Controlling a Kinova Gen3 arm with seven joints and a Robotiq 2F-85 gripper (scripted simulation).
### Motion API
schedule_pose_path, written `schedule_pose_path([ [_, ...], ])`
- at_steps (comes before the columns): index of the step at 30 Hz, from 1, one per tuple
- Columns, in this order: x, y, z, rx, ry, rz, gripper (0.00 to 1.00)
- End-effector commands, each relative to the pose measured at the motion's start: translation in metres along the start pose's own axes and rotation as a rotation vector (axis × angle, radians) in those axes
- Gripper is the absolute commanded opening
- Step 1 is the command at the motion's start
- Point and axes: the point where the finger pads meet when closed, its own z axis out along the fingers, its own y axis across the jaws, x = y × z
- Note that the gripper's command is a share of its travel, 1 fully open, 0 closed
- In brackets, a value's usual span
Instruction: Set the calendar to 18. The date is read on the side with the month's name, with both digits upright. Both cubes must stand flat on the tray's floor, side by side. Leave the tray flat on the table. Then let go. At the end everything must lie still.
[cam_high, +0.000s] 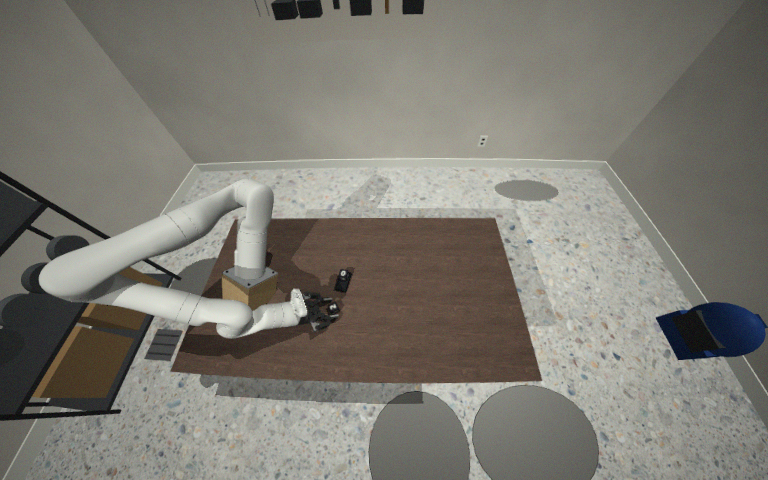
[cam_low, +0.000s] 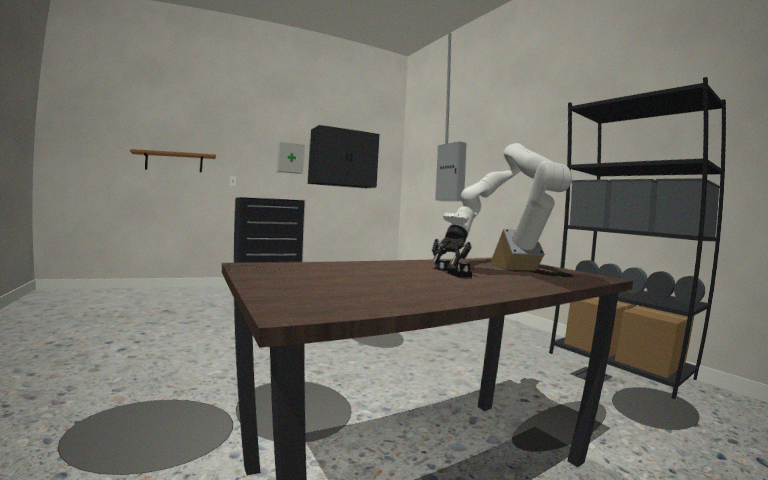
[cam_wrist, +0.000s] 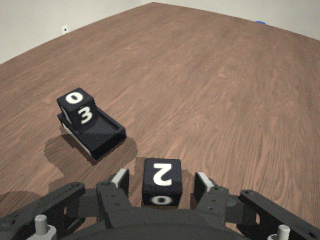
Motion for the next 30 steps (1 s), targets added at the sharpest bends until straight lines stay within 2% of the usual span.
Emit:
schedule_pose_path([
  [1,0.000,0.000,0.000,-0.001,0.000,-0.001,0.69],
  [17,0.001,0.000,-0.001,-0.001,0.000,-0.001,0.69],
  [24,0.007,0.000,-0.007,-0.001,0.000,-0.001,0.69],
  [30,0.020,0.000,-0.020,-0.001,0.000,-0.001,0.69],
])
